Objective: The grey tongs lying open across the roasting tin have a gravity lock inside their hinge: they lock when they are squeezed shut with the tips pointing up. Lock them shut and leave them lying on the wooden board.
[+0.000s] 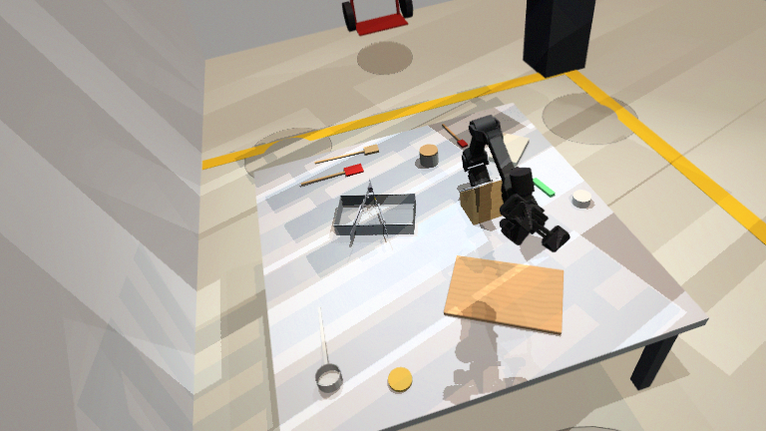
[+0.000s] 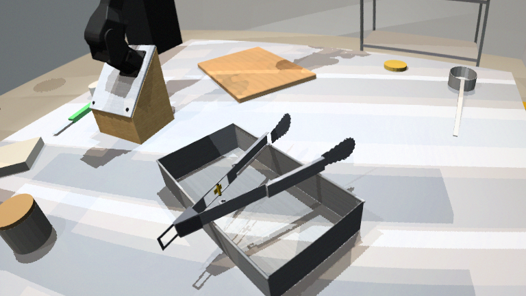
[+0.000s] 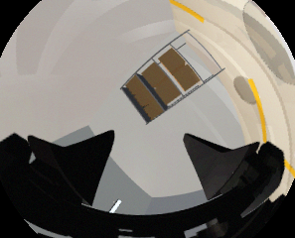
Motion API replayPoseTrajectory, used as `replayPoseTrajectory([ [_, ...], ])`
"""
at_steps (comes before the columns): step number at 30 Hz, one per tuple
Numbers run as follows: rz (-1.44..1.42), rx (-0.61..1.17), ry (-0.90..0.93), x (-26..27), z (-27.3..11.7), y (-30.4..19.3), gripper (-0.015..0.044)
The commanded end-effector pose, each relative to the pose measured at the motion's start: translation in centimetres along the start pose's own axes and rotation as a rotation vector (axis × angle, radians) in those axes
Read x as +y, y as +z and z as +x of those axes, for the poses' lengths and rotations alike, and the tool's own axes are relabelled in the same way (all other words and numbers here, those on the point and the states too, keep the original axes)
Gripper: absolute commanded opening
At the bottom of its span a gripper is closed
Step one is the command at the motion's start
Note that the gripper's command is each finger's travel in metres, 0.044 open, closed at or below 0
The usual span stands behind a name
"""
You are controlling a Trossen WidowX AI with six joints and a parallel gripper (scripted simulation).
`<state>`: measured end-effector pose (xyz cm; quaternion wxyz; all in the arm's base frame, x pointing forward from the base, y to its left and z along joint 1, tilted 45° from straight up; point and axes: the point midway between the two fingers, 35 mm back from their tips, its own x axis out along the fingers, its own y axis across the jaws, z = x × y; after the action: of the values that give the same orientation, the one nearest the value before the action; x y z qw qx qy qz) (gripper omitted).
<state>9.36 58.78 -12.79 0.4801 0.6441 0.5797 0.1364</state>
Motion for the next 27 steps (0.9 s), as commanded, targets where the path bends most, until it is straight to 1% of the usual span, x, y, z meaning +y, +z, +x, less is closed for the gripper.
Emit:
replayPoseTrajectory([
  [1,0.0,0.0,0.0,0.0,0.0,0.0,0.0426],
  [2,-0.006,-0.002,0.0,0.1,0.0,0.1,0.044],
  [5,-0.009,-0.032,0.002,1.0,0.1,1.2,0.044],
  [8,-0.013,-0.095,0.005,2.7,0.3,3.3,0.044],
  [15,-0.009,-0.366,0.004,10.3,-0.7,12.3,0.044],
  [21,0.011,-0.608,-0.017,16.5,-4.3,20.7,0.044],
  [27,0.03,-0.848,-0.066,21.7,-10.1,28.5,0.044],
])
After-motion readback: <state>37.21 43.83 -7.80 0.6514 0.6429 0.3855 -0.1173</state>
